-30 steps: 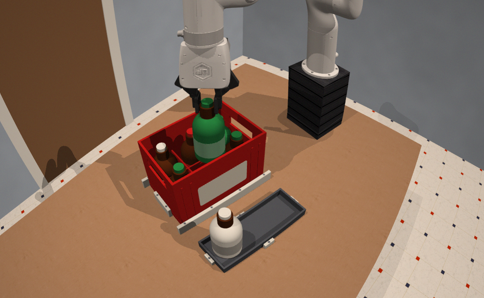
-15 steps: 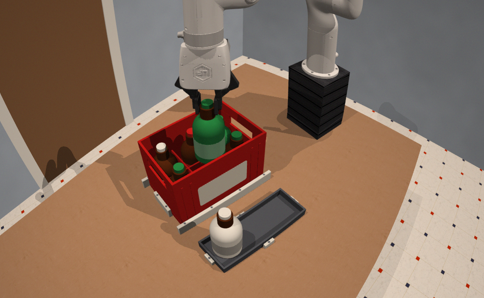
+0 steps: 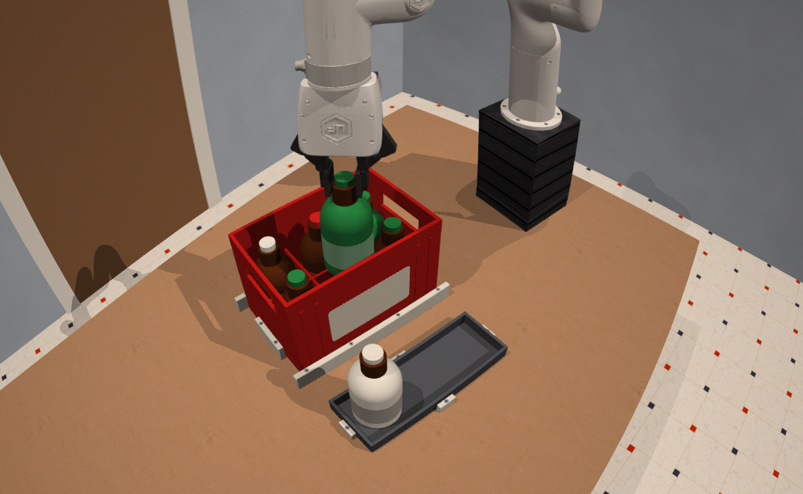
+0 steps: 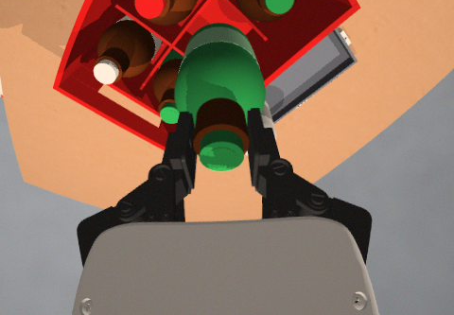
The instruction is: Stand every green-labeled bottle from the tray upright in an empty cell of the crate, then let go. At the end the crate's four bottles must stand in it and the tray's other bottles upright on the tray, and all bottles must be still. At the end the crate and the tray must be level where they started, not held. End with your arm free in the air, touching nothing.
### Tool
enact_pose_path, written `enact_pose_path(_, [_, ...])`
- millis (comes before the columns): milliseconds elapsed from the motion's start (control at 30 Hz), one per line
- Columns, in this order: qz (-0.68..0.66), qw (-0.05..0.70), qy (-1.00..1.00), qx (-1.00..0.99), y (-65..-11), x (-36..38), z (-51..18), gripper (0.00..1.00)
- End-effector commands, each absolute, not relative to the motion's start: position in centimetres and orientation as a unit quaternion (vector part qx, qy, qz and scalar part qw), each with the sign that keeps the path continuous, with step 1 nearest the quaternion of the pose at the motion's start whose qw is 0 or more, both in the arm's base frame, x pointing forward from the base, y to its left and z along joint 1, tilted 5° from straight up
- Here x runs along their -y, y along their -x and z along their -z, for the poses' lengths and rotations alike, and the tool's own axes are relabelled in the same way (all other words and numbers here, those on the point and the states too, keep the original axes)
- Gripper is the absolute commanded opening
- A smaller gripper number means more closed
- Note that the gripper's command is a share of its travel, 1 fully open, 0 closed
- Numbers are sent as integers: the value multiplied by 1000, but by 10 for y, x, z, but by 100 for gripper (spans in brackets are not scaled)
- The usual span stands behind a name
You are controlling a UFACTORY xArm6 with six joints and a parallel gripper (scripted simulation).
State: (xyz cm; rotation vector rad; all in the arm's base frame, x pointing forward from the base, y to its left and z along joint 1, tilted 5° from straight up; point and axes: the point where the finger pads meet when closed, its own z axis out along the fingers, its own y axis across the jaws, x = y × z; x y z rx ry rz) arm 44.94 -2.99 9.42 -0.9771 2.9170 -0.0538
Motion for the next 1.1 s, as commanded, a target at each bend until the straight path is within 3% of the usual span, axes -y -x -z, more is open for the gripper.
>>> enact_pose_path(0, [18, 35, 317, -947, -451, 30, -91, 0])
enact_pose_path(1067, [18, 35, 317, -947, -453, 30, -70, 0])
